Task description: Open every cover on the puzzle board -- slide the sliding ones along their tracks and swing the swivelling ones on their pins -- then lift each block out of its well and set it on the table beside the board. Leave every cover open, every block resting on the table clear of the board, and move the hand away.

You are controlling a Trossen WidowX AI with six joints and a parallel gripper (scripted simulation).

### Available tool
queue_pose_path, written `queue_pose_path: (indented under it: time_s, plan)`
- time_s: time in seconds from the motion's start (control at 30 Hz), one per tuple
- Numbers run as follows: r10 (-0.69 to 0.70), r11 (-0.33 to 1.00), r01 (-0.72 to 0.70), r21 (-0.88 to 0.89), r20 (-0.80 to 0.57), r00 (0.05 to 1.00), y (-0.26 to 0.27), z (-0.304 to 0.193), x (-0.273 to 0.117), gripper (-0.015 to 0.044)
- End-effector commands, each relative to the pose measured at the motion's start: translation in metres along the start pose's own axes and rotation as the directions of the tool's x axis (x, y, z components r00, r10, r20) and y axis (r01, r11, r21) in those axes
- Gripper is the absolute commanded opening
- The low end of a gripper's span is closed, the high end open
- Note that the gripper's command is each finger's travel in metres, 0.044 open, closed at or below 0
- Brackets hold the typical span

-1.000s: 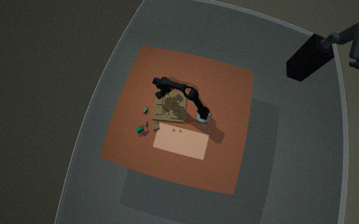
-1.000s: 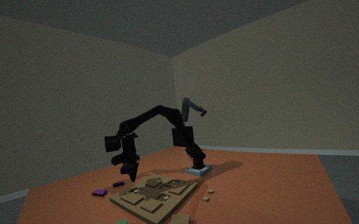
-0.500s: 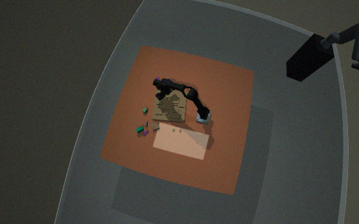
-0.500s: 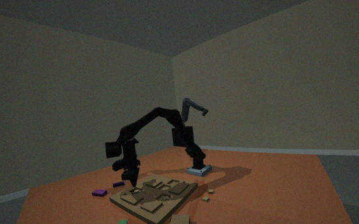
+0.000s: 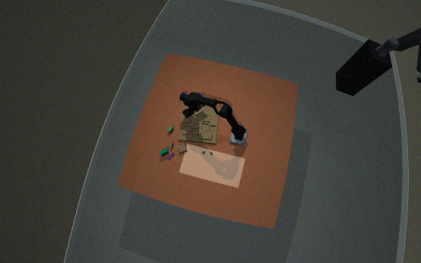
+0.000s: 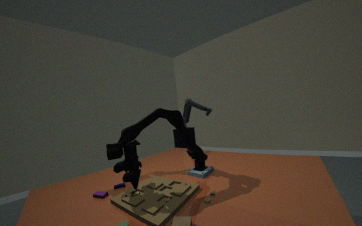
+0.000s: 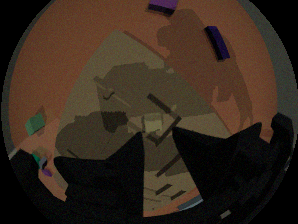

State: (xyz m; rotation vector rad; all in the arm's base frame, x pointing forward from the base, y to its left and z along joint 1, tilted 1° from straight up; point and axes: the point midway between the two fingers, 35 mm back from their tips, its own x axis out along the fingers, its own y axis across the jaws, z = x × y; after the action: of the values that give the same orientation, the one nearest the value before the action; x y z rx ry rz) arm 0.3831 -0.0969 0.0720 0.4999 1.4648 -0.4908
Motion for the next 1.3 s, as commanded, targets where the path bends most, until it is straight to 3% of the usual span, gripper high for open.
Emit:
queue_pose_path:
  time_s: [0.0, 1.27]
  plan:
    - [0.002, 1.0, -0.002, 0.005, -0.002, 1.0, 0.0, -0.001, 0.001, 0.0144]
    - [0.002, 1.0, -0.002, 0.005, -0.002, 1.0, 0.001, -0.001, 0.024, 0.0144]
